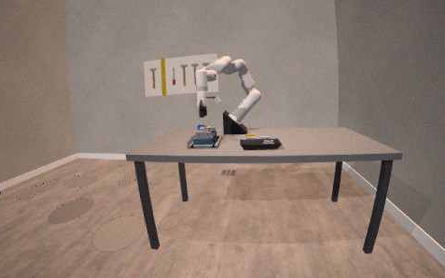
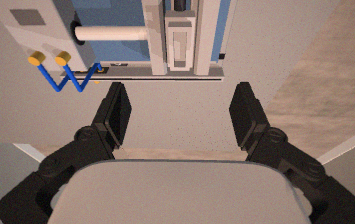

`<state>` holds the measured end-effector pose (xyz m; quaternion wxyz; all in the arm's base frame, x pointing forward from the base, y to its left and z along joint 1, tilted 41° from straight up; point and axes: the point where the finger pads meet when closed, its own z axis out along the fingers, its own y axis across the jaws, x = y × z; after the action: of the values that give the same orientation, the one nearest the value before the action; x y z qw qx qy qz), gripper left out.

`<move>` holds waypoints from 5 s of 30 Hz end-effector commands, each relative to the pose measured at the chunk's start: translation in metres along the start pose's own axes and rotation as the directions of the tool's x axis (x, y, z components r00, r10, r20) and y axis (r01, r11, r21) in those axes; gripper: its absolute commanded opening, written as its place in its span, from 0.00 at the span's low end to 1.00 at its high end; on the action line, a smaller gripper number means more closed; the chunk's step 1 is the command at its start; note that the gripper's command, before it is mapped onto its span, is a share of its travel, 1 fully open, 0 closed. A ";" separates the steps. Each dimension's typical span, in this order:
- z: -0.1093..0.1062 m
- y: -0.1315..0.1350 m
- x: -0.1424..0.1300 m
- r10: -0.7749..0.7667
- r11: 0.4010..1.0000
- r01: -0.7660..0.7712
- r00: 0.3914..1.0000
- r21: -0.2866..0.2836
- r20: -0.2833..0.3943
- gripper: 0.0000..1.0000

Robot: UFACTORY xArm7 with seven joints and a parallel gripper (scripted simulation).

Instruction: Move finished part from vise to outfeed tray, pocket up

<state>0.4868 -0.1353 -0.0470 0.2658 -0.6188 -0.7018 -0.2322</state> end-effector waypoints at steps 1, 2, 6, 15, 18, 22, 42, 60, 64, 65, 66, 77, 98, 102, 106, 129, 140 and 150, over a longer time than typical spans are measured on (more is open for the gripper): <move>-0.001 -0.002 -0.003 0.004 1.000 -0.004 1.000 0.000 0.000 1.00; -0.001 -0.002 -0.003 0.004 1.000 -0.004 1.000 0.000 0.000 1.00; -0.001 -0.002 -0.003 0.004 1.000 -0.004 1.000 0.000 0.000 0.00; -0.001 -0.002 -0.003 0.004 1.000 -0.004 1.000 0.000 0.000 0.00; -0.001 -0.002 -0.003 0.004 1.000 -0.004 1.000 0.000 0.000 0.00; -0.001 -0.002 -0.003 0.004 1.000 -0.004 1.000 0.000 0.000 0.00; -0.001 -0.002 -0.003 0.004 1.000 -0.004 1.000 0.000 0.000 0.00; -0.001 -0.002 -0.003 0.004 1.000 -0.004 1.000 0.000 0.000 0.69; -0.001 -0.002 -0.003 0.004 1.000 -0.004 1.000 0.000 0.000 0.69; -0.001 -0.002 -0.003 0.004 1.000 -0.004 1.000 0.000 0.000 0.69; -0.001 -0.002 -0.003 0.004 1.000 -0.004 1.000 0.000 0.000 0.69; -0.001 -0.002 -0.003 0.004 1.000 -0.004 1.000 0.000 0.000 0.69; 0.005 -0.002 -0.003 0.004 1.000 -0.004 1.000 0.000 0.000 0.69; 0.007 -0.001 -0.003 0.004 1.000 -0.004 1.000 0.000 0.000 0.69; 0.012 -0.001 -0.003 0.004 1.000 -0.004 1.000 0.000 0.000 0.69; 0.050 -0.001 -0.003 0.004 1.000 -0.004 1.000 0.000 0.000 0.69; 0.060 -0.001 -0.003 0.004 1.000 -0.004 1.000 0.000 0.000 0.69; 0.062 -0.001 -0.003 0.004 1.000 -0.004 1.000 0.000 0.000 0.69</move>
<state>0.4796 -0.0953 -0.0964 0.2688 -0.6192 -0.7006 -0.2311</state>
